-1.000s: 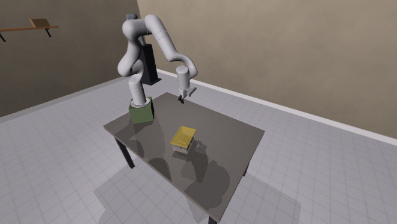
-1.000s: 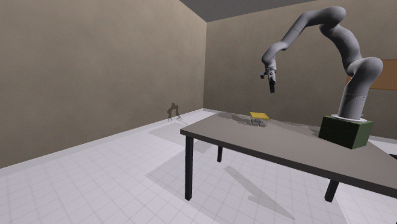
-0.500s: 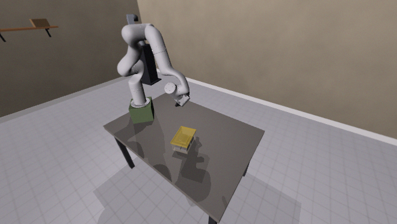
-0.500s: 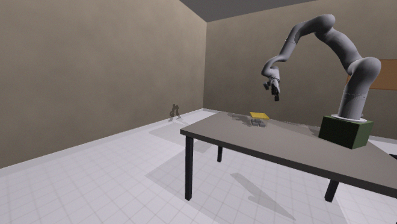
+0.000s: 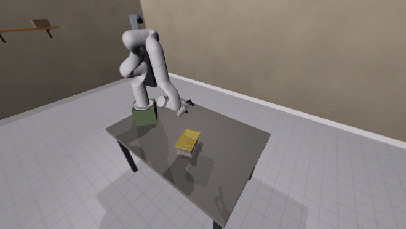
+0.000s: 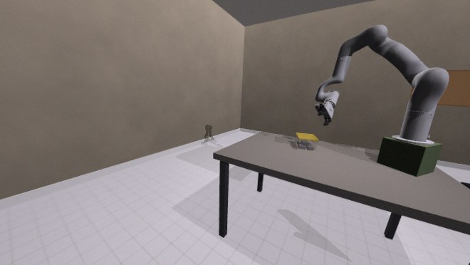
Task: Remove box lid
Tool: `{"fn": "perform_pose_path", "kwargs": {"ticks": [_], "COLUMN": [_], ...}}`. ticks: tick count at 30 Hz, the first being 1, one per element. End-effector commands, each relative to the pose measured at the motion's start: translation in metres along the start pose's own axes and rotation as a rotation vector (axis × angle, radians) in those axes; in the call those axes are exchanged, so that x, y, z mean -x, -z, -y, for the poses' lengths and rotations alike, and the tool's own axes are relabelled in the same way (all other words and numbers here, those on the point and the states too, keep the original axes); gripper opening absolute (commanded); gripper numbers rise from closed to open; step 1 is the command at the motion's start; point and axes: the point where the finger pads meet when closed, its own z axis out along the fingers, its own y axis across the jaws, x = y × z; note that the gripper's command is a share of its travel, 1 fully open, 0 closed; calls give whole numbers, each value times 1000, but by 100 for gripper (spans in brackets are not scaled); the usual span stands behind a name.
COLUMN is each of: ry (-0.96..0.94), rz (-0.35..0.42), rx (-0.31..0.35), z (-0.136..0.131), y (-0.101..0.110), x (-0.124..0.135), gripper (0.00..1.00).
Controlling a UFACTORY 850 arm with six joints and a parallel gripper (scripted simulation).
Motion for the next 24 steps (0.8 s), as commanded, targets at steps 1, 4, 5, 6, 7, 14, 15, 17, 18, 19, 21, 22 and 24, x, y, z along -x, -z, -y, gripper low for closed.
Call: {"fn": "perform_pose_path", "kwargs": {"ticks": [1,4,5,6,7,14,15,17,18,19,21,22,24], "ry": [-55,-73,-91,-107,-107,-179,-192,-203,-214,-225,-243,-251,-266], "rz": [-124,-166,-208,-251,-251,-453,-490,-526,-559,-591,-649,-675,-722], "rx": [-105,-128,-147,-163,-163,-202,-203,-202,-200,-196,-187,-181,-168], "z": [-15,-21,-28,-36,-36,-77,-85,-94,-102,-110,-126,-133,-147], "y": [3,5,8,11,11,30,34,38,42,46,53,57,63], "x": [-19,-26,-32,-39,-39,-65,-70,-73,-76,-79,-83,-85,-88], "gripper": [100,100,100,100,100,100,100,100,100,100,100,100,100]}}
